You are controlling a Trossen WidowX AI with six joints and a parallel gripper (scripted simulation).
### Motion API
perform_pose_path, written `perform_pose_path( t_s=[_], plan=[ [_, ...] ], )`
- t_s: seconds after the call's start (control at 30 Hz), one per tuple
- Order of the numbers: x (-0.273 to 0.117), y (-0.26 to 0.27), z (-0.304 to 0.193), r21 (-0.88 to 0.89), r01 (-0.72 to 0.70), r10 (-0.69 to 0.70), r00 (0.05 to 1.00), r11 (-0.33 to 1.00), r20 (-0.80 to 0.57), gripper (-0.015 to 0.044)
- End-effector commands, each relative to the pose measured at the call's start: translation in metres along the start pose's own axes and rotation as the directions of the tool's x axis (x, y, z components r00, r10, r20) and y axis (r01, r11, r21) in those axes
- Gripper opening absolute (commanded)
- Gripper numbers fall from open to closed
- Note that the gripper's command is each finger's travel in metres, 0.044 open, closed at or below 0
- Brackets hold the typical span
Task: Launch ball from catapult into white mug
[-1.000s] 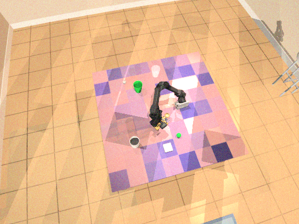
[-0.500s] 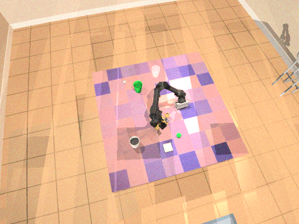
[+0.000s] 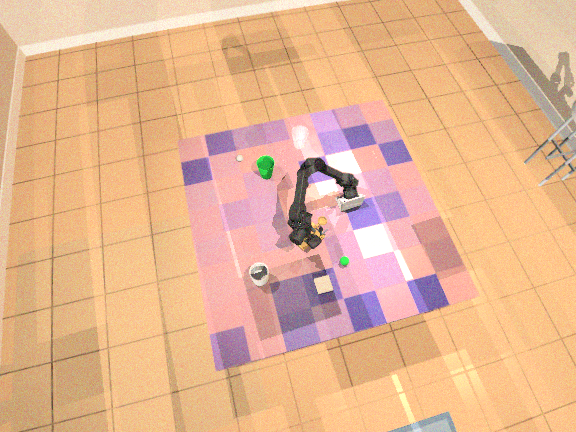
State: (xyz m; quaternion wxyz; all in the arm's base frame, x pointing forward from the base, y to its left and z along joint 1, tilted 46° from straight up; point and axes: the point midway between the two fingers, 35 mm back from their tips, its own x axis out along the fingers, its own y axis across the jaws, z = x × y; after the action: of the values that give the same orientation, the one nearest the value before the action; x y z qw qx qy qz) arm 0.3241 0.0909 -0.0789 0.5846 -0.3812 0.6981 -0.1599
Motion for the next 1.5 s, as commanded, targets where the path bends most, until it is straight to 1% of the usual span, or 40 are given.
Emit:
perform_pose_path(
  t_s=[0.0, 0.27, 1.27, 1.47],
  plan=[
    [-0.042, 0.003, 0.002, 0.002, -0.006, 0.005, 1.0, 1.0, 0.022, 0.0],
    [-0.041, 0.003, 0.002, -0.002, -0.004, 0.004, 1.0, 1.0, 0.023, 0.0],
    [0.008, 0.004, 0.003, -0.004, -0.002, 0.002, 1.0, 1.0, 0.023, 0.0],
    [0.005, 0.003, 0.003, 0.002, -0.005, 0.005, 1.0, 1.0, 0.017, 0.0]
  ],
)
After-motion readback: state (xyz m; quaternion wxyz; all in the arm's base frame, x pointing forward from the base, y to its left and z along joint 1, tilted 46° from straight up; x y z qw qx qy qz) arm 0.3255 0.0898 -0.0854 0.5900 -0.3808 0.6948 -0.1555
